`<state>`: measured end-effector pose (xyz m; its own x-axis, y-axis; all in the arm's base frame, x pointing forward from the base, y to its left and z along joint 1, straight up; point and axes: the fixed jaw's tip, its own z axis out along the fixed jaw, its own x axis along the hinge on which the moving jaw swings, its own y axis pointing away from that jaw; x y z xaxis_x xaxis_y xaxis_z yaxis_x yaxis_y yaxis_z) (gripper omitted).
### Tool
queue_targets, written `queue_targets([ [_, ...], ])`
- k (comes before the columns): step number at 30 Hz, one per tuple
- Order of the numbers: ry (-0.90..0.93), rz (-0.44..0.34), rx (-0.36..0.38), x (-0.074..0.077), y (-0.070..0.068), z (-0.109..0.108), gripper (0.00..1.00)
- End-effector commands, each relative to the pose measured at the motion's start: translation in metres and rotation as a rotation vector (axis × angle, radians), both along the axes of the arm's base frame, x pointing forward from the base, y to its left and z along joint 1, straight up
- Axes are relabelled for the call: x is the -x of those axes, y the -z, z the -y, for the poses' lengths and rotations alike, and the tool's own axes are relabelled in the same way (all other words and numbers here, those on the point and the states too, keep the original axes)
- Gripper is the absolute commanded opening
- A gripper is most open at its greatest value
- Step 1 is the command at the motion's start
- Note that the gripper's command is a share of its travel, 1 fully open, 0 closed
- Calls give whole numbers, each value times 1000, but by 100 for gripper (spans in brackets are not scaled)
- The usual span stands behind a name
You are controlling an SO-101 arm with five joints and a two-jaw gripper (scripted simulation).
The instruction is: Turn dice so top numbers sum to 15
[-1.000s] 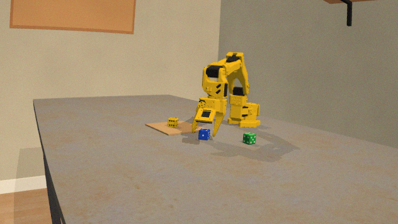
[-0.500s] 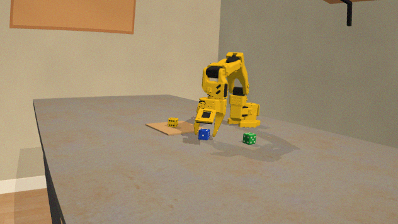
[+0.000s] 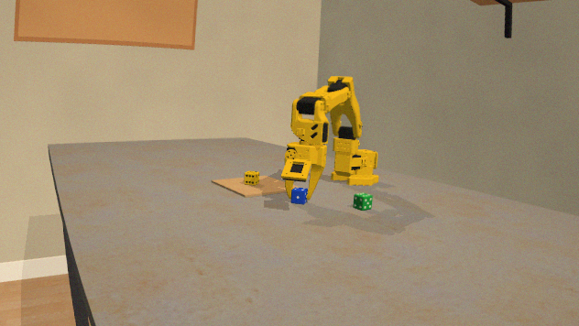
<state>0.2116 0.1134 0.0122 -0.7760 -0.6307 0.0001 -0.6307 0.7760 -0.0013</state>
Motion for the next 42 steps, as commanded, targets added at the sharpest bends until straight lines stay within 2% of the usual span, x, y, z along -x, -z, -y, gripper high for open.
queue_targets([
  [1,-3,44,-23,-8,-8,-1,15],
  [17,-3,44,-22,-9,-8,0,12],
  [27,-3,44,-22,-9,-8,0,1],
  [34,-3,44,-22,-9,-8,0,0],
  [42,-3,45,-23,-9,-19,-1,0],
])
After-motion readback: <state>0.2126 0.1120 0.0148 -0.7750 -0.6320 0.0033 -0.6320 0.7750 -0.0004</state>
